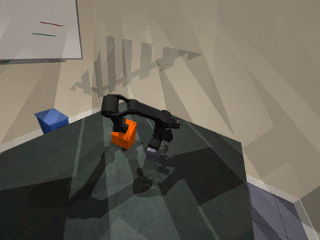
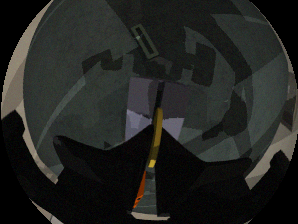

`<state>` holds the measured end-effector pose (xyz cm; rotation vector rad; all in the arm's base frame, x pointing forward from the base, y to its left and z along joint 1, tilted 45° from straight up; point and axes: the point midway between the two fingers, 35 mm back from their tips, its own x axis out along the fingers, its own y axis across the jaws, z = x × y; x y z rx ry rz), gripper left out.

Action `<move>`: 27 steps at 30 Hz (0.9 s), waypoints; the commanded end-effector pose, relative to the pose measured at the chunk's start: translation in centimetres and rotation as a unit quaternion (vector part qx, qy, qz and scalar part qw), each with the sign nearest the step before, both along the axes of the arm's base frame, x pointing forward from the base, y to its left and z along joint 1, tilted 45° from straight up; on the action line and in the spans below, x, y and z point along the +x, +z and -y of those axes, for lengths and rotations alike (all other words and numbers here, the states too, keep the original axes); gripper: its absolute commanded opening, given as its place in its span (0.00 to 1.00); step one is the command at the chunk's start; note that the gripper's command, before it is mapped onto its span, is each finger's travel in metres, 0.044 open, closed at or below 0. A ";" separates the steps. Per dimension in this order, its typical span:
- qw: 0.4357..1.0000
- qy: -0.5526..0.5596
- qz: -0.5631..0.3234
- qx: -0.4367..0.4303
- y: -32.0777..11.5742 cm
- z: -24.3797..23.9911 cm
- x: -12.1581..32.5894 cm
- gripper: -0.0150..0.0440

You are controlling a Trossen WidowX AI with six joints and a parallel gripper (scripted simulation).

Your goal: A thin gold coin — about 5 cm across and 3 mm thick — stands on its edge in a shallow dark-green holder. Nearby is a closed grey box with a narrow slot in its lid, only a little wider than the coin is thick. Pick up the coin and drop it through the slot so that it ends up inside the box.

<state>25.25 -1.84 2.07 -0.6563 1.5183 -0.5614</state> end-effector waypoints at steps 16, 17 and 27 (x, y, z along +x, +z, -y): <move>1.000 0.000 0.000 0.000 -0.2 0.2 0.0 0.53; 1.000 0.000 0.000 0.000 -0.2 0.2 0.0 0.53; 1.000 0.001 -0.001 0.000 1.0 -1.0 0.0 0.79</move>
